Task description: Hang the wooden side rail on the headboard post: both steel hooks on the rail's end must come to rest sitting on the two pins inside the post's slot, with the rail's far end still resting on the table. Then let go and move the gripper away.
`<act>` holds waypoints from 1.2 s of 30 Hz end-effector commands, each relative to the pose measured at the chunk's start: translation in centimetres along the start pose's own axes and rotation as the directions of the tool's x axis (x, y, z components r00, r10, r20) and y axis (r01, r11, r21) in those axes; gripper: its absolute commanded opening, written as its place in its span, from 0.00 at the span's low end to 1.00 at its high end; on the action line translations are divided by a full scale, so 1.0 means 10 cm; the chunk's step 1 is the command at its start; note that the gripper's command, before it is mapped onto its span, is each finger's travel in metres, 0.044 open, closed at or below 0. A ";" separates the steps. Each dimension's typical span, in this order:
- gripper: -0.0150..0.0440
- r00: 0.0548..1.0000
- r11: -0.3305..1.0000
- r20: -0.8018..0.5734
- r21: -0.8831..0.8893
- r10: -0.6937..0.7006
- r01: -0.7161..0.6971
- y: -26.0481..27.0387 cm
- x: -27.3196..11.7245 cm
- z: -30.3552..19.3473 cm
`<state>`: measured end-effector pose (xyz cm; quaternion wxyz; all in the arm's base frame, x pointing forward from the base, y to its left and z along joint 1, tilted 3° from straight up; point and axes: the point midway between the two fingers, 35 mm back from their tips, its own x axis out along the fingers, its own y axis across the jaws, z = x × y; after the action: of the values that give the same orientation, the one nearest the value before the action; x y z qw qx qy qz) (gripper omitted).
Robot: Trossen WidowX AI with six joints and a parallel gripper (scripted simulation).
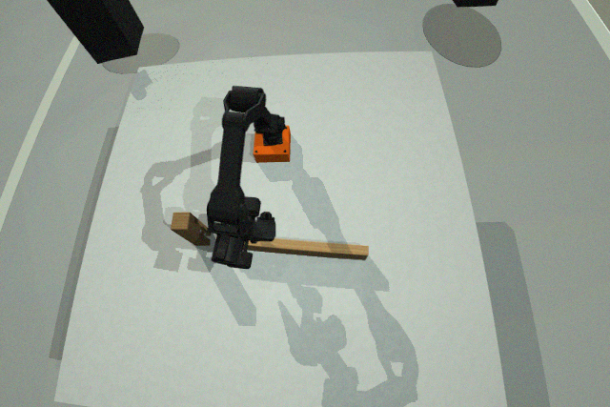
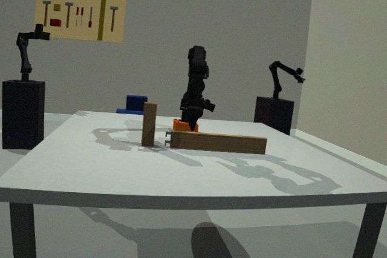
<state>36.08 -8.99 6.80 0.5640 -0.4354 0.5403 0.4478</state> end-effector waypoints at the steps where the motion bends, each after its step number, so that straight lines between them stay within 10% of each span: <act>1: 1.00 1.000 1.000 0.005 -0.002 0.005 -0.005 0.00 0.08 0.01; 36: 1.00 1.000 1.000 0.005 -0.002 0.005 -0.005 0.01 0.64 0.01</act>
<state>36.22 -8.78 1.17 0.5634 -0.4377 0.5383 0.4486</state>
